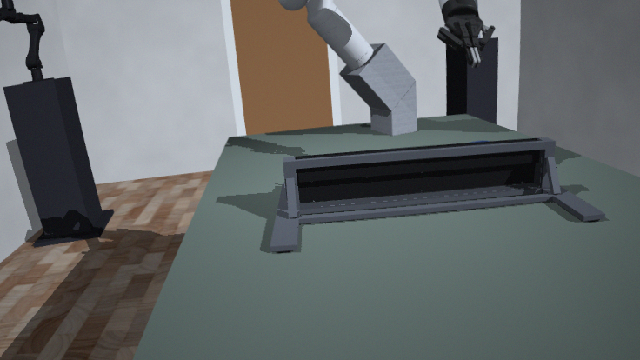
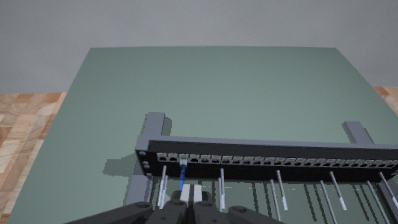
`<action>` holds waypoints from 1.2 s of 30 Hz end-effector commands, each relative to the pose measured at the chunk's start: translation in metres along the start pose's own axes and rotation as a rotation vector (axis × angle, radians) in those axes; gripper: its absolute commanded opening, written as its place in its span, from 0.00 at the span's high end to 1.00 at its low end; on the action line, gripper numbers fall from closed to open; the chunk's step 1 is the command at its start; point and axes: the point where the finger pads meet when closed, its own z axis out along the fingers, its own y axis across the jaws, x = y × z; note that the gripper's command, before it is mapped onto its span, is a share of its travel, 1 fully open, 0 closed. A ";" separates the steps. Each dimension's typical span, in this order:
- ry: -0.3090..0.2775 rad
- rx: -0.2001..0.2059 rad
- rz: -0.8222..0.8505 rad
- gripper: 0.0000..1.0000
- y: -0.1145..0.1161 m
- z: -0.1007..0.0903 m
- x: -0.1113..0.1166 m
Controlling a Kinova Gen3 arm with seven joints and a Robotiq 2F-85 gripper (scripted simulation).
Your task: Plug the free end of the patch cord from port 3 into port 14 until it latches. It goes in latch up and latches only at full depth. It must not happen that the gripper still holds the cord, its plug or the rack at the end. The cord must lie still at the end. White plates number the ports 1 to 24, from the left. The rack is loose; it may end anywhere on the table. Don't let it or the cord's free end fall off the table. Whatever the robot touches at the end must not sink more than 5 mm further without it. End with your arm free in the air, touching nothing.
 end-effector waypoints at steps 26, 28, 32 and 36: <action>0.003 0.003 0.001 1.00 0.081 -0.001 0.002; 0.003 0.003 0.001 1.00 0.085 -0.001 0.002; 0.003 0.003 0.001 1.00 0.093 -0.001 0.002; 0.003 0.003 0.001 1.00 0.099 -0.001 0.002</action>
